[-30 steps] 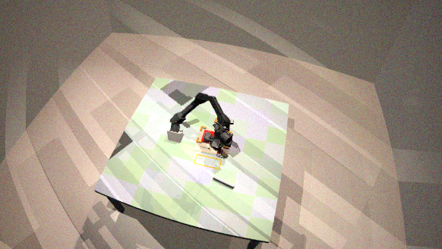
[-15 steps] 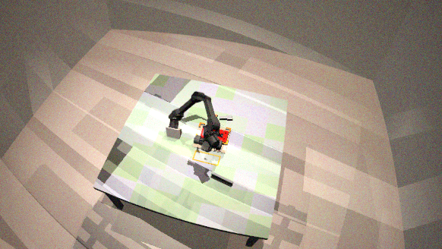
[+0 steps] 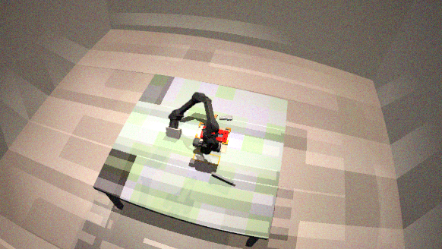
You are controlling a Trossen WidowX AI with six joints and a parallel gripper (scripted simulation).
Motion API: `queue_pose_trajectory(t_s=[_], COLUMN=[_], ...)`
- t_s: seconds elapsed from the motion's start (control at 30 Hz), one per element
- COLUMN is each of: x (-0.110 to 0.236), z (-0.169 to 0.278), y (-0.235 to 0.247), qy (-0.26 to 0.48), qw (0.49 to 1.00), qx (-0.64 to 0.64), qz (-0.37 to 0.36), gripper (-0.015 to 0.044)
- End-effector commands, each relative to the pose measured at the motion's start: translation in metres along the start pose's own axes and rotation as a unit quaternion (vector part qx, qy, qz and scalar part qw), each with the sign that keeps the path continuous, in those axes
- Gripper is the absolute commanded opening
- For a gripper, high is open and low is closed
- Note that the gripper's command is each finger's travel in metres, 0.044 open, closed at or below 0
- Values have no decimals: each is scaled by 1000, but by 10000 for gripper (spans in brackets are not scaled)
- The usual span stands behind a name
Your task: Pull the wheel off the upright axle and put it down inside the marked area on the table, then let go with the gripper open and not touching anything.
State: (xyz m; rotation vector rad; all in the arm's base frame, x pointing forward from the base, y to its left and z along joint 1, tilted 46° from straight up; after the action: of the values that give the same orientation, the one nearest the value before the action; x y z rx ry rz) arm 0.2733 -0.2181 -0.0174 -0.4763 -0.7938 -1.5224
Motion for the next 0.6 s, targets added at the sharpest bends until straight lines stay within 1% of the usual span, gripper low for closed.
queue_pose_trajectory(t_s=[0.0,0.3,0.5,0.57], x=[-18,-77,-81,-77], z=[0,2,2,2], y=[1,0,0,0], qy=[1,4,4,4], qw=[1000,1000,1000,1000], qx=[-2,-1,-1,1], qz=[-1,-1,-1,1], gripper=[0,0,0,53])
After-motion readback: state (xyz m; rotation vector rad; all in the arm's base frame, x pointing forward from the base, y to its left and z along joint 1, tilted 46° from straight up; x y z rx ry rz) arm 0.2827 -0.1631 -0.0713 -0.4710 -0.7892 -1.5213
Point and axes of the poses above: the point midway between the two fingers, 35 mm back from their tips, its own x axis back along the fingers, its own y axis across the jaws, z = x × y, the point moved 7 cm from there along x, back along the fingers, and after that the axes turned 15 degrees about x, right-handed, at the moved point
